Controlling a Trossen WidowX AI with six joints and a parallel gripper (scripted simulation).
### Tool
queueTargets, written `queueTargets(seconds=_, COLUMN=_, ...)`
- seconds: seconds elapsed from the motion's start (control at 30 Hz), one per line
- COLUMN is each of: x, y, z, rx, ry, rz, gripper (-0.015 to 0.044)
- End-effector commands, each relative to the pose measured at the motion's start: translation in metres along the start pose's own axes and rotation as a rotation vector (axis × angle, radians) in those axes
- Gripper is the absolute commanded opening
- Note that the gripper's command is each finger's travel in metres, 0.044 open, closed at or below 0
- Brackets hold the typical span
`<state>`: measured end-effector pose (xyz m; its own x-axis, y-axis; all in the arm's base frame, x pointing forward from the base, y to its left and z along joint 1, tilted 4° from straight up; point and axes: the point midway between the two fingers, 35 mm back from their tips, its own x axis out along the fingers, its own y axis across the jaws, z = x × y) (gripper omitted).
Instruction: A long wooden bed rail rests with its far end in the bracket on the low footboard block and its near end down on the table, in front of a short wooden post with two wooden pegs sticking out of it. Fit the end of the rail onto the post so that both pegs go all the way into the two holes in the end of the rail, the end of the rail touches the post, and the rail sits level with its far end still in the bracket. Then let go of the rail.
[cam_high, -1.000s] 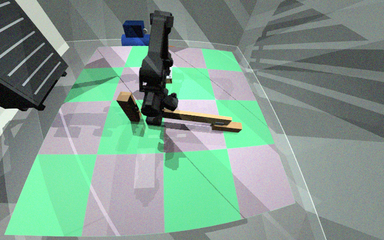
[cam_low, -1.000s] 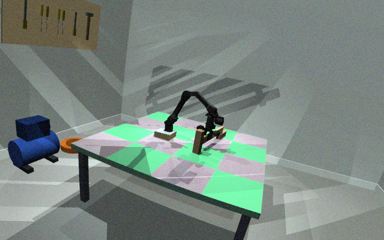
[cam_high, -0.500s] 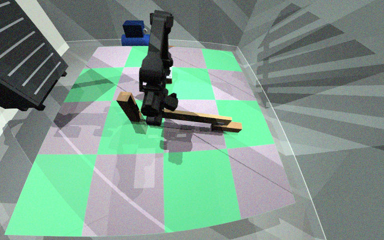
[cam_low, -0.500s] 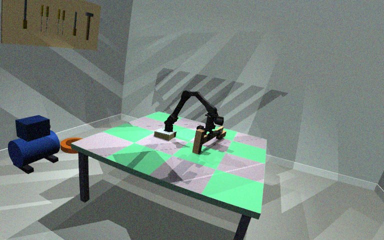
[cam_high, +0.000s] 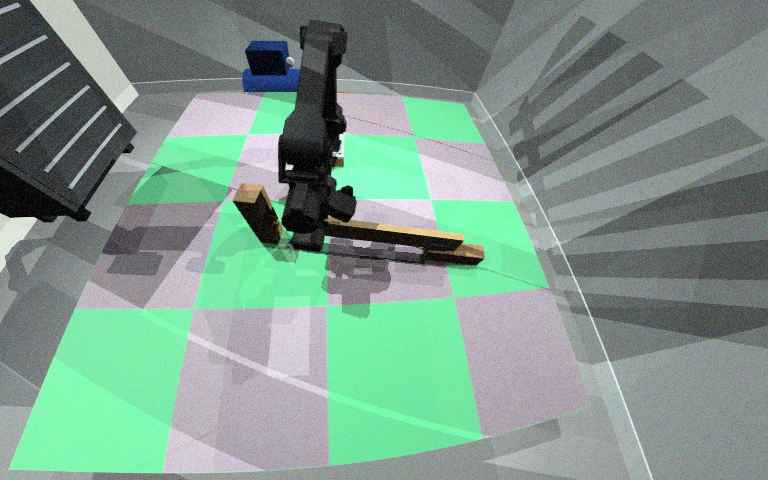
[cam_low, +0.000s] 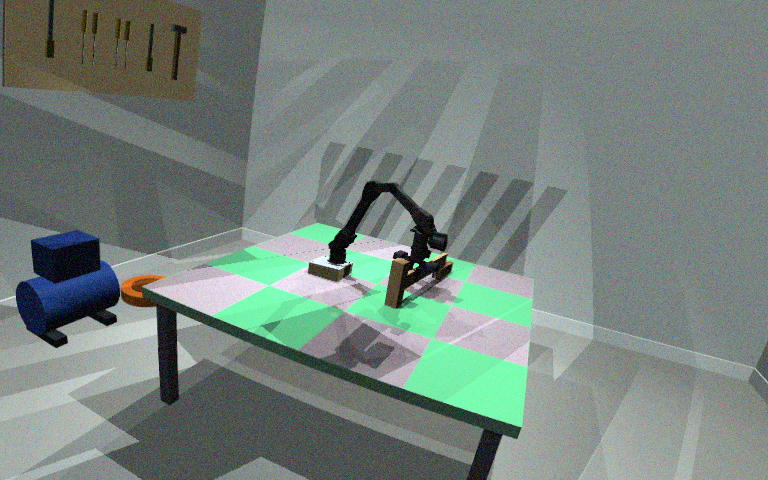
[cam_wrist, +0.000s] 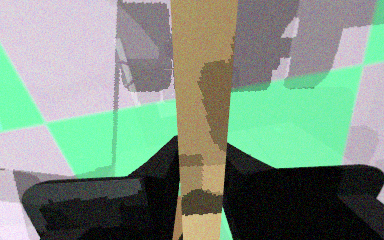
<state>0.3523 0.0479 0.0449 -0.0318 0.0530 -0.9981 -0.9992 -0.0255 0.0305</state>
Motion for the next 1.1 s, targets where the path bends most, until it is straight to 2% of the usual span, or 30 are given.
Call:
queueTargets(seconds=0.0, x=-0.0034, y=0.0002, z=0.0005, rx=0.001, ry=-0.003, rz=-0.007, gripper=0.0000)
queueTargets(seconds=1.07, x=-0.0012, y=0.0010, z=0.0000, rx=0.001, ry=-0.003, rz=-0.007, gripper=0.0000)
